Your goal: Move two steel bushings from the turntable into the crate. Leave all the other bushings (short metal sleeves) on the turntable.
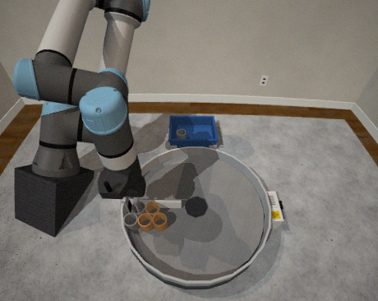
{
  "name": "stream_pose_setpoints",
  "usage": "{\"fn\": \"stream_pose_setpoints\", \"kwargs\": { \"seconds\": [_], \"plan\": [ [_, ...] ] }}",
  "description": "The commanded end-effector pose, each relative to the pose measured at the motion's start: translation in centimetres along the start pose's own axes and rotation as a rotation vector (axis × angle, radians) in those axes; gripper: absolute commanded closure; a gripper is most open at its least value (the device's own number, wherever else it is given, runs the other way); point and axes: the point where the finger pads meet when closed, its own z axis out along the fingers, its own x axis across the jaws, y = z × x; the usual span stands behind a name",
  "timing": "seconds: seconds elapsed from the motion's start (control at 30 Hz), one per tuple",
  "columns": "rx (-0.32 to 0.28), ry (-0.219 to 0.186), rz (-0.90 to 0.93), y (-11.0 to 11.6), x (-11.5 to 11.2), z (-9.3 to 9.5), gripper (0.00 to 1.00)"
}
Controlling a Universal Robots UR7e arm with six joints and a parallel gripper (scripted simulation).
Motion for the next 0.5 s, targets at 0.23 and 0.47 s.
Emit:
{"fn": "stream_pose_setpoints", "kwargs": {
  "seconds": [0.23,0.47],
  "plan": [
    [0.001,0.000,0.000,-0.03,-0.01,0.41,0.55],
    [0.001,0.000,0.000,-0.03,-0.01,0.41,0.55]
  ]
}}
